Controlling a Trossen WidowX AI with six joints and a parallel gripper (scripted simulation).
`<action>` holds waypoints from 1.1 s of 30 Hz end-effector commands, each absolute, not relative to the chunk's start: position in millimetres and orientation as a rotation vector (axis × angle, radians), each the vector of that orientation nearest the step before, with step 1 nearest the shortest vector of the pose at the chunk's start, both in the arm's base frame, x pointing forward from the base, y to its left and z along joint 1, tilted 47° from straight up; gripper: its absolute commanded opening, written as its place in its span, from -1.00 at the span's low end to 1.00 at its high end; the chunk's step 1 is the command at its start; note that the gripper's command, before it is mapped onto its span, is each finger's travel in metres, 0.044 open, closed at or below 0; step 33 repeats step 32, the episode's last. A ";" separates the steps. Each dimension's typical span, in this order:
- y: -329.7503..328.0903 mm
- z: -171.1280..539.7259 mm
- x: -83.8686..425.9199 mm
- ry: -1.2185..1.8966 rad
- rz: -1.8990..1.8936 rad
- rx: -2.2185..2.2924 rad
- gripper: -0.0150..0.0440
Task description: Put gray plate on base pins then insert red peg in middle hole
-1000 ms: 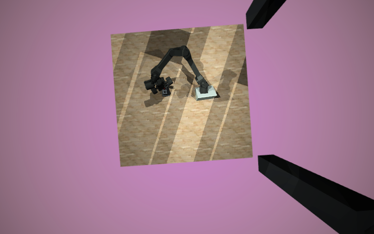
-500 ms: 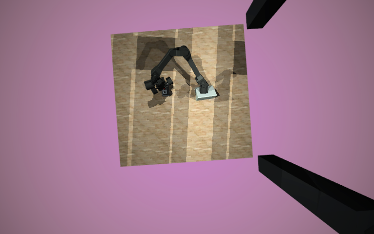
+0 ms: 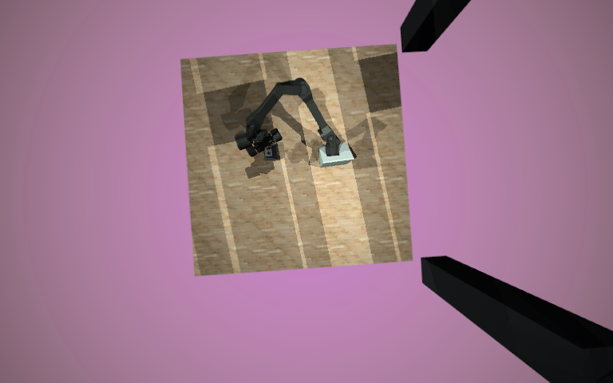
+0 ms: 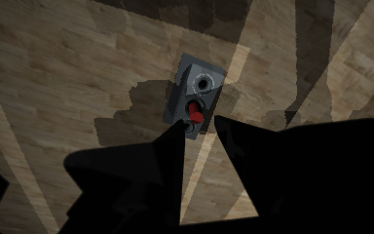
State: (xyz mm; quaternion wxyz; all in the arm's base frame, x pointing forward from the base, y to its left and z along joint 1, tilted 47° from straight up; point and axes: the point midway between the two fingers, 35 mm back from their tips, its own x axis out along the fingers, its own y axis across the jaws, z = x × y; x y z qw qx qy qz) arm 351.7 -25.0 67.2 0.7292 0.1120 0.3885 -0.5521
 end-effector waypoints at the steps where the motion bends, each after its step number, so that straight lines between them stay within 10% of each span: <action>1: -23.4 68.5 351.8 0.856 -1.215 0.242 0.02; 33: -10.1 78.3 343.3 0.858 -1.214 0.237 0.02</action>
